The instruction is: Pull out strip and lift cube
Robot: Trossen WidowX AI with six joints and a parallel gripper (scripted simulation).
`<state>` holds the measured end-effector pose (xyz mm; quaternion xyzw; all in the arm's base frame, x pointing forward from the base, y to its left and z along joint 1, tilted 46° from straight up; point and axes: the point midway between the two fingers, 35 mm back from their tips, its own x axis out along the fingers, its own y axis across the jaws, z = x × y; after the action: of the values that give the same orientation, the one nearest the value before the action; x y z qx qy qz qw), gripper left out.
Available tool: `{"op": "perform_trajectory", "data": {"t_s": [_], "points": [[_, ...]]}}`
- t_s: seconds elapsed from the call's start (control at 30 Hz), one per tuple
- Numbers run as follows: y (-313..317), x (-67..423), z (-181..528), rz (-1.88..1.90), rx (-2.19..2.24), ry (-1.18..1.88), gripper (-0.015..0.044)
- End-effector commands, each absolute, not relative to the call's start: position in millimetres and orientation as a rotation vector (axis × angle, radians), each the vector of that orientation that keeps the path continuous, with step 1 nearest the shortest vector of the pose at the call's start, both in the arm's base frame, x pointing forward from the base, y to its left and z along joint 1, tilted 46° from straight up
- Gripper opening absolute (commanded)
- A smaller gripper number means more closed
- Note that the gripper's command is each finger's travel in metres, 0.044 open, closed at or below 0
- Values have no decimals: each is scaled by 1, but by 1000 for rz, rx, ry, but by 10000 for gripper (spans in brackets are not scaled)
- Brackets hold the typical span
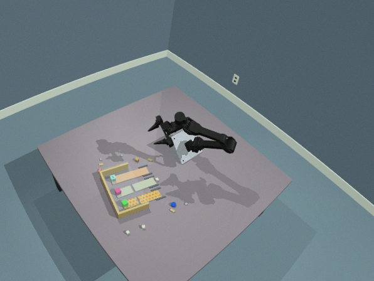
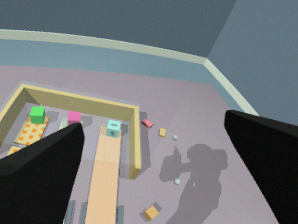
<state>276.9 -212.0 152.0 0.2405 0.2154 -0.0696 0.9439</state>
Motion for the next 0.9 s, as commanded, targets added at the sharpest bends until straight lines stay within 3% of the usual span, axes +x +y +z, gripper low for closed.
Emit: {"op": "perform_trajectory", "data": {"t_s": [0.0, 0.13, 0.83, 0.87], "points": [[-149, 296, 130, 113, 667, 490, 400], [-115, 300, 123, 245, 757, 523, 400], [-115, 300, 123, 245, 757, 523, 400], [-115, 301, 122, 244, 759, 530, 374]]}}
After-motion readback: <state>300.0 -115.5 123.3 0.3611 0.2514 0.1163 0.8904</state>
